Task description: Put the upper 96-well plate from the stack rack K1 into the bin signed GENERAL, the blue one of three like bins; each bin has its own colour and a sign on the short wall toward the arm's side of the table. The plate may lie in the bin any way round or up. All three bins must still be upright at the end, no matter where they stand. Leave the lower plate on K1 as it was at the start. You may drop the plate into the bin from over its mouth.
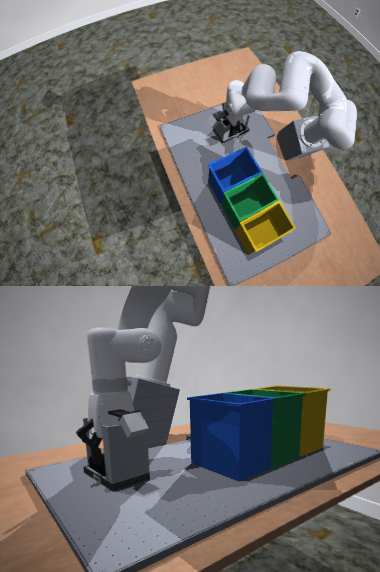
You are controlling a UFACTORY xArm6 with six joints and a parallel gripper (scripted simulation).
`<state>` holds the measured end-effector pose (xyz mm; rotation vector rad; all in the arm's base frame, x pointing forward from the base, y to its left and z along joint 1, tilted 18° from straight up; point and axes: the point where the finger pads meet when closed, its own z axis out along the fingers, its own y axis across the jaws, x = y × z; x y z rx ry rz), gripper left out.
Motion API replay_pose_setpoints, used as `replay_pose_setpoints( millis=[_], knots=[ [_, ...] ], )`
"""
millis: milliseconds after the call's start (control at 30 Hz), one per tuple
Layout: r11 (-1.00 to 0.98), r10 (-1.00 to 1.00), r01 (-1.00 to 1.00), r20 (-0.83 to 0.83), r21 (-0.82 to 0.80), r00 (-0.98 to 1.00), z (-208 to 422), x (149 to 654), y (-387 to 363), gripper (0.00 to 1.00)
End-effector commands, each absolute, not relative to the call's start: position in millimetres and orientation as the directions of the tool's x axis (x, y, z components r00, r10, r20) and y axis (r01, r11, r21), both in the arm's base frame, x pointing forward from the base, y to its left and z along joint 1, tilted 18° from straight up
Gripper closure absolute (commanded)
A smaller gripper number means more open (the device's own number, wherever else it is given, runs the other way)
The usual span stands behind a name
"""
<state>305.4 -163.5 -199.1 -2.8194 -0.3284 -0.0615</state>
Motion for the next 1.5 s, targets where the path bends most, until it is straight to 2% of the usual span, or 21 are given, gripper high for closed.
replay_pose_setpoints(
  millis=[0, 700, 733, 1467],
  knots=[
    [-0.929, 0.218, 0.231, 0.079, -0.289, 0.973, -201.4, 306.6, -163.6, 0.00],
    [-0.929, 0.218, 0.231, 0.079, -0.289, 0.973, -203.3, 306.7, -163.0, 0.00],
    [-0.929, 0.218, 0.231, 0.079, -0.289, 0.973, -202.7, 306.6, -163.1, 1.00],
    [-0.929, 0.218, 0.231, 0.079, -0.289, 0.973, -202.7, 306.6, -163.1, 1.00]
  ],
)
